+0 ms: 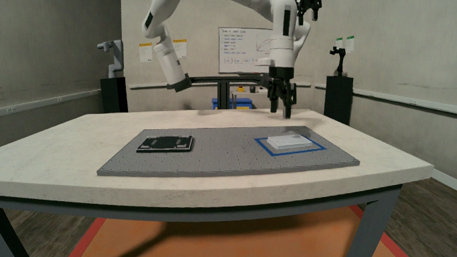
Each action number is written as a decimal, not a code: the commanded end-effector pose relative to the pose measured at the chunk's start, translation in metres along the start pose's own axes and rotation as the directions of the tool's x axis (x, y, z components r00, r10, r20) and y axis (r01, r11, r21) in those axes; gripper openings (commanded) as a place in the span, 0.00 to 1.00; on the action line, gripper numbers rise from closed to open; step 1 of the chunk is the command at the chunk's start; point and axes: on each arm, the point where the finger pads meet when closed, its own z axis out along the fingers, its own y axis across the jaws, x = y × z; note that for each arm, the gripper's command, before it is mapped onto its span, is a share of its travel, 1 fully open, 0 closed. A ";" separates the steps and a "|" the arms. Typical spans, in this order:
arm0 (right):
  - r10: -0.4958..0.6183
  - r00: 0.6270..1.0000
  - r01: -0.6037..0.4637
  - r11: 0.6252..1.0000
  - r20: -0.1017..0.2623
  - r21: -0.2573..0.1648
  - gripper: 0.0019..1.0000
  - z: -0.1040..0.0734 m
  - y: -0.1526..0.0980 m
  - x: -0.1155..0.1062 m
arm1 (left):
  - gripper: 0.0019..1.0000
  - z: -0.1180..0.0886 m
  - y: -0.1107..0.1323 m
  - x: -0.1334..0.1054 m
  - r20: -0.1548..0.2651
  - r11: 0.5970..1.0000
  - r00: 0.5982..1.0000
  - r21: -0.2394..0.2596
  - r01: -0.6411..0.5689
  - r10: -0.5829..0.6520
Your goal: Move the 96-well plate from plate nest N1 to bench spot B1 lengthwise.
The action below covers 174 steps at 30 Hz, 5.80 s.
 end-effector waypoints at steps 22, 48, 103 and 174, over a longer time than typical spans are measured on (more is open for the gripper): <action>0.000 1.000 0.000 1.000 0.002 0.002 1.00 -0.001 0.001 0.007 | 1.00 0.000 0.000 0.000 0.000 1.000 1.000 -0.001 0.000 0.000; 0.000 1.000 0.000 1.000 0.002 0.002 1.00 -0.001 0.002 0.014 | 1.00 0.000 0.000 0.000 0.000 1.000 1.000 -0.001 0.000 0.000; 0.000 1.000 0.000 1.000 0.002 0.002 1.00 -0.001 0.005 0.030 | 1.00 0.000 0.000 0.000 0.000 1.000 1.000 -0.001 0.000 0.000; 0.000 1.000 0.000 1.000 0.002 0.002 1.00 -0.001 0.009 0.051 | 1.00 0.000 0.000 0.000 0.000 1.000 1.000 -0.001 0.000 0.000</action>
